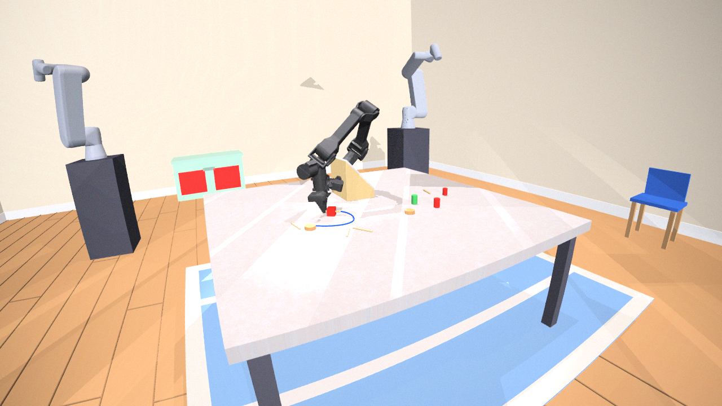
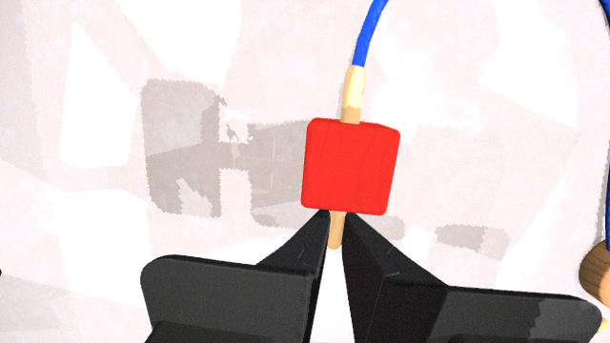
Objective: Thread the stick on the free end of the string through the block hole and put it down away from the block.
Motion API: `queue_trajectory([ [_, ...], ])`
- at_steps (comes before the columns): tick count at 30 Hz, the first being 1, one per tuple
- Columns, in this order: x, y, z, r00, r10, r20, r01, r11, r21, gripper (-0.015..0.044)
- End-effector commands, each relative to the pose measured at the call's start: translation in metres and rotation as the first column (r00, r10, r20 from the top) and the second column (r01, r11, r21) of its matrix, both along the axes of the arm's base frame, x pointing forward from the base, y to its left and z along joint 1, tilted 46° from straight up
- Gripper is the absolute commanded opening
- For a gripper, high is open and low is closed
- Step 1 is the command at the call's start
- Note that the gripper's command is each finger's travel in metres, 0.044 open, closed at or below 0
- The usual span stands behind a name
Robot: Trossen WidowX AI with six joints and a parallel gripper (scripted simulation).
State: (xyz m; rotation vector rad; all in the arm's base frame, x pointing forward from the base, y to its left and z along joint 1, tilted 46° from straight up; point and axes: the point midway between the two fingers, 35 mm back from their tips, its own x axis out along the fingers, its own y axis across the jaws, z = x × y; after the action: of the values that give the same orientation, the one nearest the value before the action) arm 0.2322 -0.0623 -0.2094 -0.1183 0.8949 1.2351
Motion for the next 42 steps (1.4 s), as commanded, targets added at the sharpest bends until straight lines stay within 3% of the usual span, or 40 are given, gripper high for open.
queue_trajectory([
  [1, -0.001, -0.002, -0.002, 1.000, 0.000, 0.002, 0.000, 1.000, 0.001, 0.0000],
  [42, -0.025, -0.031, -0.031, 1.000, 0.002, -0.001, -0.002, 1.000, -0.001, 0.0000],
])
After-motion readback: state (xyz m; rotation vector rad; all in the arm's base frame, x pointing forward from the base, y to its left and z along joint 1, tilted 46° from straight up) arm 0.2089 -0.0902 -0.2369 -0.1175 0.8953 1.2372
